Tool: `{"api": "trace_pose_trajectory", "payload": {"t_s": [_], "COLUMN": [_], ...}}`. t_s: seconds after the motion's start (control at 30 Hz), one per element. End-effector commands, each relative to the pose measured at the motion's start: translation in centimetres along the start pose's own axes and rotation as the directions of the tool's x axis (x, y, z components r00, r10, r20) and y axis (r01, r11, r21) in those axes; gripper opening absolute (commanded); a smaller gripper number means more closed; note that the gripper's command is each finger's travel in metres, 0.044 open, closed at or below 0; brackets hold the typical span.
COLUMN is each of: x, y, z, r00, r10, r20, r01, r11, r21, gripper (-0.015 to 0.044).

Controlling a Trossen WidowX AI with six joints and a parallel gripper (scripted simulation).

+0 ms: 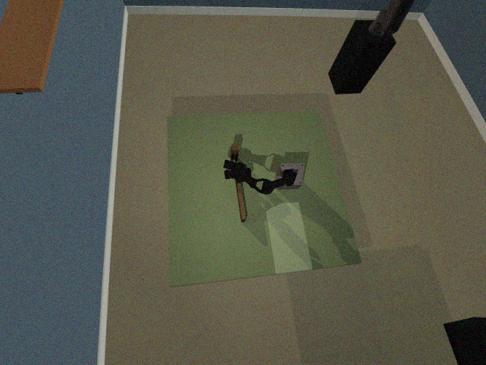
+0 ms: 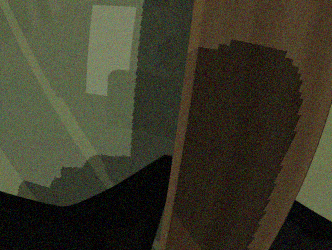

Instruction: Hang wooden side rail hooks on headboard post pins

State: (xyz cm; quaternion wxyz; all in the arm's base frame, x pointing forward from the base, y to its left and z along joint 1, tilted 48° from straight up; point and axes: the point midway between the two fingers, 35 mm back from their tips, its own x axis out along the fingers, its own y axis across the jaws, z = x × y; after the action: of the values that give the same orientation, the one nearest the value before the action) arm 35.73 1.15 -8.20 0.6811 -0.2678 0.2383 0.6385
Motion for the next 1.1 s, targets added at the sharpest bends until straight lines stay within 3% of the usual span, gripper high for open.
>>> {"api": "trace_pose_trajectory", "payload": {"t_s": [0.0, 1.07], "x": [-0.29, -0.82], "y": [-0.10, -0.10], "z": [-0.09, -0.10], "r00": [1.000, 1.000], "r10": [-0.005, -0.005], "r20": [-0.002, -0.002], "r01": [0.005, 0.005], "r11": [1.000, 1.000], "r21": [-0.010, -0.010], "gripper": [0.0000, 0.0000]}}
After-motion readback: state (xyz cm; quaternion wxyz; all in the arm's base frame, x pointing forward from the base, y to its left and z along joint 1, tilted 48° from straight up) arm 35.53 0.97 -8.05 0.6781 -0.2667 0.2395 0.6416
